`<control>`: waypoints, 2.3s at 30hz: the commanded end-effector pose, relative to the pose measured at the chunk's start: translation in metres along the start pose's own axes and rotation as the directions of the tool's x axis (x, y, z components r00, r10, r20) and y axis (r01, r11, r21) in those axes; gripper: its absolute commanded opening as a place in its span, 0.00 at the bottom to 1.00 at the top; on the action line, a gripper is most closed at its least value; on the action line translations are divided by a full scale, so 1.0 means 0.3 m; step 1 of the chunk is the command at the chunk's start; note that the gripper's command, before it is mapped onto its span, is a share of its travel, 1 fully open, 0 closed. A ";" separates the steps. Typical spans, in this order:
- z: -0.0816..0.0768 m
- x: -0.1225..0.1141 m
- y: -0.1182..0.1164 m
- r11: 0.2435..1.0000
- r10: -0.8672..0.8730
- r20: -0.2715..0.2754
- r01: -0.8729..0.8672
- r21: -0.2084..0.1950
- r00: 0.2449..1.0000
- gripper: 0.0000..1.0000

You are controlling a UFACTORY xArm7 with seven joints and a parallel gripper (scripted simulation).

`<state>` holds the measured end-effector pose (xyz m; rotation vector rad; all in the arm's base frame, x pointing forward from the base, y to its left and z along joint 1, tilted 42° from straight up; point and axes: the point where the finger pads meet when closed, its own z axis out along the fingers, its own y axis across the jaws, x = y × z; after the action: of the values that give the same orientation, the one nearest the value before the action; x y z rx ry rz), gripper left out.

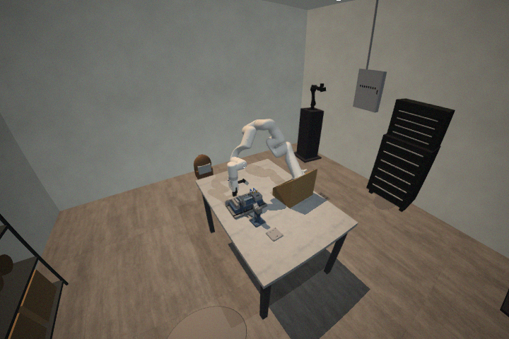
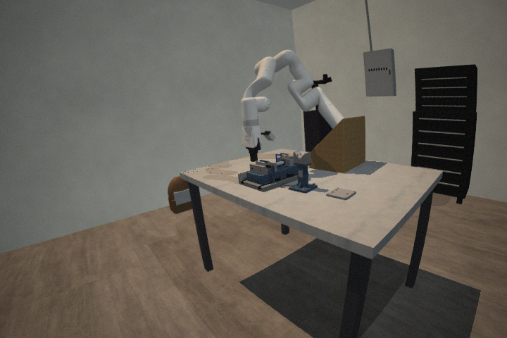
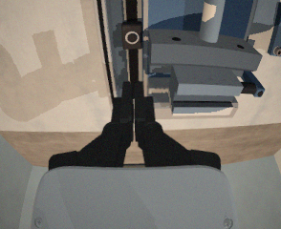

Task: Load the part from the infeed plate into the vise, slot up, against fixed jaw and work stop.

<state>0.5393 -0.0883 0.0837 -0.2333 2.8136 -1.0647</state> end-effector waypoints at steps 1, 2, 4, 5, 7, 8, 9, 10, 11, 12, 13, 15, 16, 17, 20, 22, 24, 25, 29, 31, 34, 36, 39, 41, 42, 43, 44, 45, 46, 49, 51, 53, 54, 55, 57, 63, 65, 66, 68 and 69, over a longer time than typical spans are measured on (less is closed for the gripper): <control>-0.005 -0.006 -0.003 1.000 -0.001 0.004 0.001 -0.001 1.000 0.00; -0.005 -0.006 -0.004 1.000 -0.001 0.004 0.001 -0.001 1.000 0.00; -0.005 -0.006 -0.004 1.000 -0.001 0.004 0.001 -0.001 1.000 0.00; -0.005 -0.006 -0.004 1.000 -0.001 0.004 0.001 -0.001 1.000 0.00; -0.005 -0.006 -0.004 1.000 -0.001 0.004 0.001 -0.001 1.000 0.00; -0.006 -0.006 -0.005 1.000 -0.001 0.004 0.001 -0.001 1.000 0.00; -0.007 -0.006 -0.005 1.000 -0.001 0.004 0.001 -0.001 1.000 0.00; -0.008 -0.006 -0.005 1.000 -0.001 0.004 0.001 -0.001 1.000 0.00; -0.009 -0.006 -0.005 1.000 -0.001 0.004 0.001 -0.001 1.000 0.00; -0.011 -0.006 -0.005 1.000 -0.001 0.004 0.001 -0.001 1.000 0.00; -0.014 -0.006 -0.005 1.000 -0.001 0.004 0.001 -0.001 1.000 0.00; -0.017 -0.006 -0.005 1.000 -0.001 0.004 0.001 -0.001 1.000 0.00; -0.017 -0.006 -0.005 1.000 -0.001 0.004 0.001 -0.001 1.000 0.00; -0.021 -0.006 -0.005 1.000 -0.001 0.004 0.001 -0.001 1.000 0.00; -0.036 -0.005 -0.005 1.000 -0.001 0.004 0.001 -0.001 1.000 0.00; -0.049 -0.005 -0.005 1.000 -0.001 0.004 0.001 -0.001 1.000 0.00; -0.063 -0.005 -0.005 1.000 -0.001 0.004 0.001 -0.001 1.000 0.00; -0.071 -0.005 -0.005 1.000 -0.001 0.004 0.001 -0.001 1.000 0.00; -0.104 -0.005 -0.005 1.000 -0.001 0.004 0.001 -0.001 1.000 0.00; -0.121 -0.005 -0.005 1.000 -0.001 0.004 0.001 -0.001 1.000 0.00; -0.130 -0.005 -0.005 1.000 -0.001 0.004 0.001 -0.001 1.000 0.00; -0.146 -0.005 -0.005 1.000 -0.001 0.004 0.001 -0.001 1.000 0.00; -0.168 -0.005 -0.005 1.000 -0.001 0.004 0.001 -0.001 1.000 0.00; -0.181 -0.005 -0.005 1.000 -0.001 0.004 0.001 -0.001 1.000 0.00; -0.187 -0.005 -0.005 1.000 -0.001 0.004 0.001 -0.001 1.000 0.00; -0.192 -0.005 -0.005 1.000 -0.001 0.004 0.001 -0.001 1.000 0.00; -0.196 -0.005 -0.005 1.000 -0.001 0.004 0.001 -0.001 1.000 0.00; -0.200 -0.005 -0.005 1.000 -0.001 0.004 0.001 -0.001 1.000 0.00; -0.203 -0.005 -0.005 1.000 -0.001 0.004 0.001 -0.001 1.000 0.00; -0.208 -0.005 -0.005 1.000 -0.001 0.004 0.001 -0.001 1.000 0.00; -0.210 -0.005 -0.005 1.000 -0.001 0.004 0.001 -0.001 1.000 0.00; -0.211 -0.005 -0.005 1.000 -0.001 0.004 0.001 -0.001 1.000 0.00; -0.212 -0.005 -0.005 1.000 -0.001 0.004 0.001 -0.001 1.000 0.00; -0.212 -0.005 -0.005 1.000 -0.001 0.004 0.001 -0.001 1.000 0.00; -0.212 -0.005 -0.005 1.000 -0.001 0.004 0.001 -0.001 1.000 0.00; -0.212 -0.005 -0.005 1.000 -0.001 0.004 0.001 -0.001 1.000 0.00; -0.212 -0.005 -0.005 1.000 -0.001 0.004 0.001 -0.001 1.000 0.00; -0.212 -0.005 -0.005 1.000 -0.001 0.004 0.001 -0.001 1.000 0.00; -0.212 -0.005 -0.005 1.000 -0.001 0.004 0.001 -0.001 1.000 0.00; -0.212 -0.005 -0.005 1.000 -0.001 0.004 0.001 -0.001 1.000 0.00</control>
<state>0.5289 -0.0499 0.1312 -0.2336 2.8136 -1.0646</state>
